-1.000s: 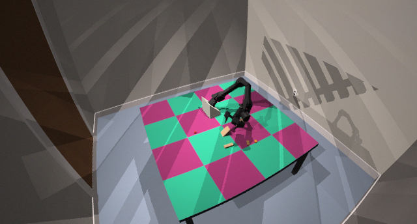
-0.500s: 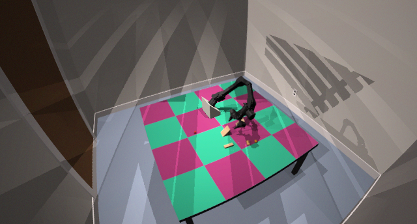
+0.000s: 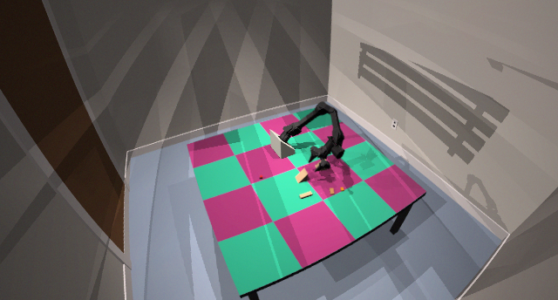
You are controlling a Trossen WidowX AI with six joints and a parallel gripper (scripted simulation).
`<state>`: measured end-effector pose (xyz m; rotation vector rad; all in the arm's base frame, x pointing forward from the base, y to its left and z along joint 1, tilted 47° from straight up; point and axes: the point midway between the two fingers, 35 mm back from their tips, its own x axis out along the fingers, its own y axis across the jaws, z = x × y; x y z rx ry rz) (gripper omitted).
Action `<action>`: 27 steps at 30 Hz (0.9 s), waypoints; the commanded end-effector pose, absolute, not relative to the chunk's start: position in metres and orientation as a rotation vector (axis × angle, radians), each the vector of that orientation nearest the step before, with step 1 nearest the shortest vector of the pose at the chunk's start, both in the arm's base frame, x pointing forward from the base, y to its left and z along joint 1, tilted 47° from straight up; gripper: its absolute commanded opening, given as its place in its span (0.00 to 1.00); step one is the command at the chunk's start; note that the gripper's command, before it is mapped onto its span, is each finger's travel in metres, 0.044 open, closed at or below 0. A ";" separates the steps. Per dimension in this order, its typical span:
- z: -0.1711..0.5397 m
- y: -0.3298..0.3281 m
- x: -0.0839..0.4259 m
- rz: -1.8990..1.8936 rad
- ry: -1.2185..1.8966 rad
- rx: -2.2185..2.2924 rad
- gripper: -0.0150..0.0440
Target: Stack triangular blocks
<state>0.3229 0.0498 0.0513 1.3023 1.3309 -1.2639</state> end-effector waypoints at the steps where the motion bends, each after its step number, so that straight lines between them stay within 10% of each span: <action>1: 0.045 0.050 0.322 -1.274 1.328 1.302 1.00; 27: 0.002 0.055 0.321 -1.271 1.330 1.299 1.00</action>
